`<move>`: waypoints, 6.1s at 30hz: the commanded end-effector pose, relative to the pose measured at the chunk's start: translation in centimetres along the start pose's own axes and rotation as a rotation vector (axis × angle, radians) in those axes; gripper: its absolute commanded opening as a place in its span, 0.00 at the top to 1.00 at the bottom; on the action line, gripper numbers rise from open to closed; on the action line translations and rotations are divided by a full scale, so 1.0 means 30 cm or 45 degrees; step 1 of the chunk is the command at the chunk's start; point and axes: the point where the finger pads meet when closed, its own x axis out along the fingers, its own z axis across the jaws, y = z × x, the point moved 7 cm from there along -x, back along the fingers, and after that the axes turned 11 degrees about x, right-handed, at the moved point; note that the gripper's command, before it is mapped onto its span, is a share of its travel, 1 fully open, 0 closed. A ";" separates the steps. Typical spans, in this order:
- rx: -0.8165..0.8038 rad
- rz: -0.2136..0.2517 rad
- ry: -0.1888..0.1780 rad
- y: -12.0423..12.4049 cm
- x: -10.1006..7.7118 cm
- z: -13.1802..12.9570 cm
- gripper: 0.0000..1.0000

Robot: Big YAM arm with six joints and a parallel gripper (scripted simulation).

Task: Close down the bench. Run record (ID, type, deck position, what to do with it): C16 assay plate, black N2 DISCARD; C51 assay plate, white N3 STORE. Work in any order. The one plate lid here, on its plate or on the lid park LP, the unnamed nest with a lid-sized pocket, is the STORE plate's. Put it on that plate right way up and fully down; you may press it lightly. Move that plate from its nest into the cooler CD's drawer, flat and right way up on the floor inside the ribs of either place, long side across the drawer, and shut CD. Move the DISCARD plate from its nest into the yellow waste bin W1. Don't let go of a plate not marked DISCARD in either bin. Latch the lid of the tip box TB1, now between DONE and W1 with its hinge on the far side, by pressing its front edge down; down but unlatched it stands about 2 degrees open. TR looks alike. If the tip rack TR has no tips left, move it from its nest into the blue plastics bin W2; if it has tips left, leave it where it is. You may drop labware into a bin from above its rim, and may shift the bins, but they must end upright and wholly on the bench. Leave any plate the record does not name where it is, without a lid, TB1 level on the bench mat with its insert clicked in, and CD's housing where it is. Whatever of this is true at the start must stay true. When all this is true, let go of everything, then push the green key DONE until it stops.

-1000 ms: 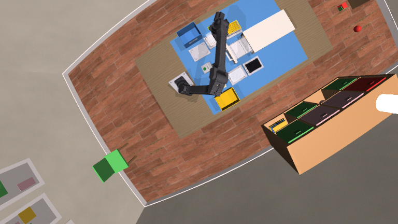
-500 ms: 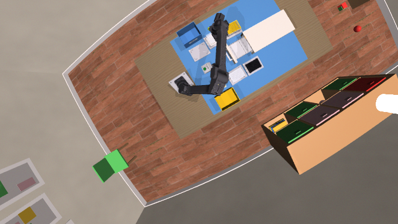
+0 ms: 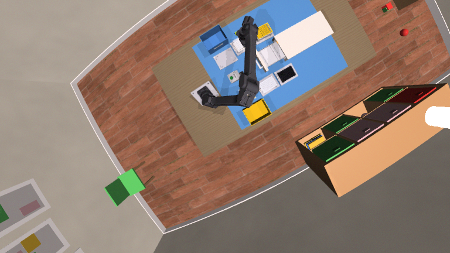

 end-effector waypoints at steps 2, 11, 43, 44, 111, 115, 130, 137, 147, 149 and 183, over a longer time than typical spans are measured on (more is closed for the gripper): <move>-0.017 -0.006 0.000 0.005 0.036 0.014 1.00; -0.011 -0.001 0.001 0.000 0.073 0.007 1.00; -0.025 -0.016 -0.003 0.014 0.144 0.023 1.00; -0.024 -0.016 -0.003 0.013 0.144 0.022 1.00; 0.007 -0.035 -0.025 -0.030 0.099 0.015 1.00; 0.007 -0.035 -0.025 -0.030 0.099 0.015 1.00; -0.010 -0.007 -0.003 -0.010 0.161 0.008 1.00; -0.013 -0.001 0.002 -0.003 0.176 0.005 1.00; -0.013 -0.001 0.002 0.000 0.185 0.004 1.00; -0.013 -0.002 0.002 0.001 0.186 0.005 1.00; -0.017 -0.006 0.001 0.006 0.184 0.011 1.00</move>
